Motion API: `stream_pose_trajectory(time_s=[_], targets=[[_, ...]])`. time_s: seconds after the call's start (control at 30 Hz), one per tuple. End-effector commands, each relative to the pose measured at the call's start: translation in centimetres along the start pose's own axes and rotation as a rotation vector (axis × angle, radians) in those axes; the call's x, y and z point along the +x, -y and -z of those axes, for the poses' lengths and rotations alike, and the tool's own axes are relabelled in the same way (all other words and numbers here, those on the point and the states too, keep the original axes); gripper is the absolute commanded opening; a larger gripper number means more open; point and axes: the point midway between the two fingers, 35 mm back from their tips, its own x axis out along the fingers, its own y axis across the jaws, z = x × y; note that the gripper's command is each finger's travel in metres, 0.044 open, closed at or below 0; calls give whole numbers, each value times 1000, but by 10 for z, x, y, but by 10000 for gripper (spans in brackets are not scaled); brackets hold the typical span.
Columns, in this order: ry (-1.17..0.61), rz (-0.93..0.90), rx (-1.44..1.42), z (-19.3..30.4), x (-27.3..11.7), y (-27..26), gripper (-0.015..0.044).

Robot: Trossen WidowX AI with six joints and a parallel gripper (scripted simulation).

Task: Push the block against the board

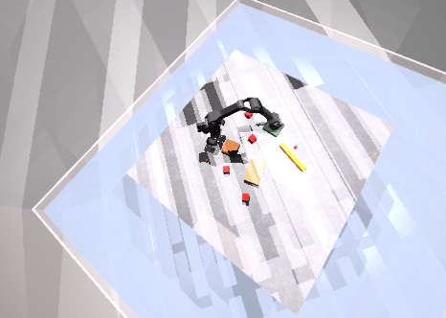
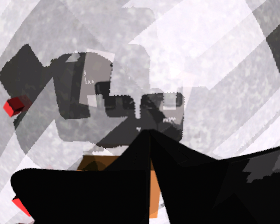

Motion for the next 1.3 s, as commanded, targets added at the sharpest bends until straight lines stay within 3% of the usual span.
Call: stream_pose_trajectory(time_s=[0.0, 1.27], targets=[[-10, 6, -2, 2, -6, 1, 0], [-17, -3, -1269, 89, -8, 34, 0]])
